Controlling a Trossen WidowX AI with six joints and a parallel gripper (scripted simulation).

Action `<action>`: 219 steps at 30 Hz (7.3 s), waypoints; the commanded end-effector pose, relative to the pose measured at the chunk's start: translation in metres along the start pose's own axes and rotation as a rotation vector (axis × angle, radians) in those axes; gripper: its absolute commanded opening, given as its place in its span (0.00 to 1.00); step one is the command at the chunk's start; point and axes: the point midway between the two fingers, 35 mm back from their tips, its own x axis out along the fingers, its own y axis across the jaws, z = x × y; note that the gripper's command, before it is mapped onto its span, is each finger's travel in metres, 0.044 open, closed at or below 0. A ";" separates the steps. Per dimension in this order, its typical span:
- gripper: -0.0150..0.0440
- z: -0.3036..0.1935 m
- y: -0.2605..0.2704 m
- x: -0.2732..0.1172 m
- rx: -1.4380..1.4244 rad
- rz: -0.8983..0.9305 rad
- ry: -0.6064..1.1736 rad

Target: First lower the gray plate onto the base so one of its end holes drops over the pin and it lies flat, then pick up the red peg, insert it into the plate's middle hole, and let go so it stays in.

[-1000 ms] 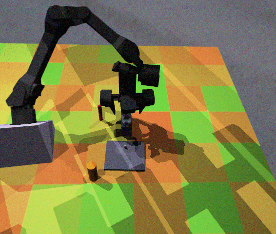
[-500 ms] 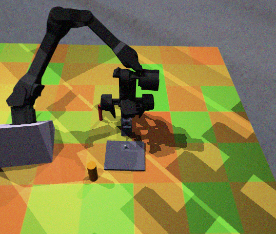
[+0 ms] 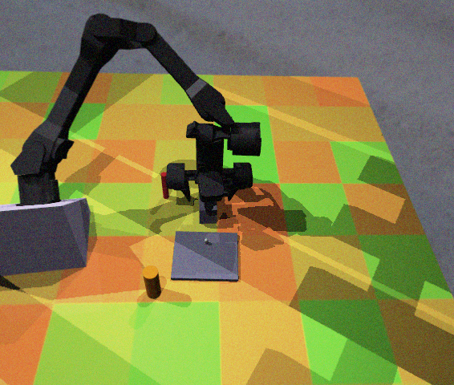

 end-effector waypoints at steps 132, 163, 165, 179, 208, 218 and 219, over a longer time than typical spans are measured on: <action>0.25 0.121 -0.018 -0.040 0.416 -0.001 -0.001; 0.25 0.135 -0.023 -0.030 0.477 -0.003 -0.002; 0.25 0.136 -0.023 -0.030 0.477 -0.003 -0.002; 0.25 0.136 -0.023 -0.014 0.477 -0.003 -0.001; 0.43 0.137 -0.022 0.005 0.469 -0.002 -0.006; 0.88 0.137 -0.022 0.005 0.469 -0.002 -0.006; 0.92 0.137 -0.022 0.005 0.469 -0.002 -0.006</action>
